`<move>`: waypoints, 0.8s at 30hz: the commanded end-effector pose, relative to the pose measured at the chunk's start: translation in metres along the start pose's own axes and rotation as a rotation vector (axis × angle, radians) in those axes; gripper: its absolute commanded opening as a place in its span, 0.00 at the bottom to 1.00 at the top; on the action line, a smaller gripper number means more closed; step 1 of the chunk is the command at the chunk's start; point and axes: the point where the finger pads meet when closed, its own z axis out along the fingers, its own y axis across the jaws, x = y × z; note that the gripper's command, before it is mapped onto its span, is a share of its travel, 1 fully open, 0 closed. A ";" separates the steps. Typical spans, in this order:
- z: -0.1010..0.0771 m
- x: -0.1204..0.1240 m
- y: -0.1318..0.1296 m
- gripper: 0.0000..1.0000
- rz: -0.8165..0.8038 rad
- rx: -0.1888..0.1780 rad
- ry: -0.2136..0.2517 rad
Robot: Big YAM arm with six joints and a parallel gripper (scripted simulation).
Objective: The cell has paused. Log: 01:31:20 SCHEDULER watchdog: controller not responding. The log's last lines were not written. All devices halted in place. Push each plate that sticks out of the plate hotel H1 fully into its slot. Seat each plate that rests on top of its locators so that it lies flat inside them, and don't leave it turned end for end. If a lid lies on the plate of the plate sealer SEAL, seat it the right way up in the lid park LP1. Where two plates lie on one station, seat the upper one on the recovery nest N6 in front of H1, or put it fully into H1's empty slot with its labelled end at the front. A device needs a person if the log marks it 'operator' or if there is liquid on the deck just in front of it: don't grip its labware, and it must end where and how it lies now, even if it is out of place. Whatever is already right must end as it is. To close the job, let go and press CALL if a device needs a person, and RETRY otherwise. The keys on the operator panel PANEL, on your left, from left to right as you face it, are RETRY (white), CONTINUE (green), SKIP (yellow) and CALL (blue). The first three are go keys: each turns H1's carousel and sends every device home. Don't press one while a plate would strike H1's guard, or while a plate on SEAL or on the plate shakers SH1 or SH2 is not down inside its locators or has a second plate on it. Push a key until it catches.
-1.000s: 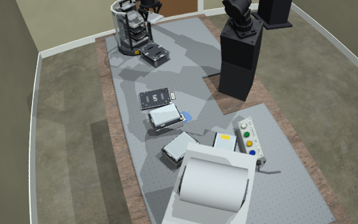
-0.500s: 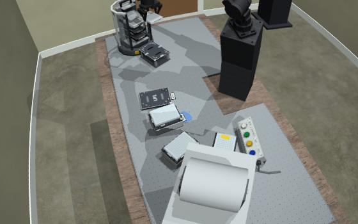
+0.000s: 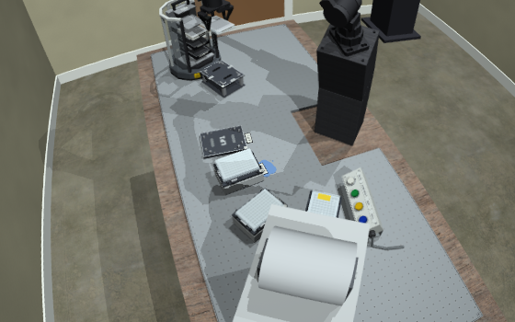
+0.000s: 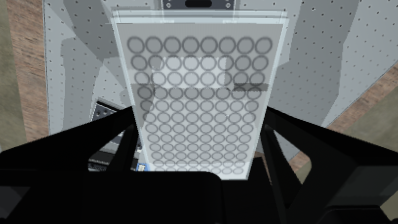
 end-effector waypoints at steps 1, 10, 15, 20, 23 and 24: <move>-0.004 -0.019 0.009 0.84 -0.002 -0.001 -0.022; -0.004 -0.019 0.009 0.84 -0.002 -0.001 -0.022; -0.004 -0.019 0.009 0.84 -0.002 -0.001 -0.022; -0.004 -0.019 0.009 0.84 -0.002 -0.001 -0.022; 0.000 -0.023 0.013 0.84 -0.013 -0.004 -0.039; 0.001 -0.024 0.014 0.84 -0.014 -0.005 -0.041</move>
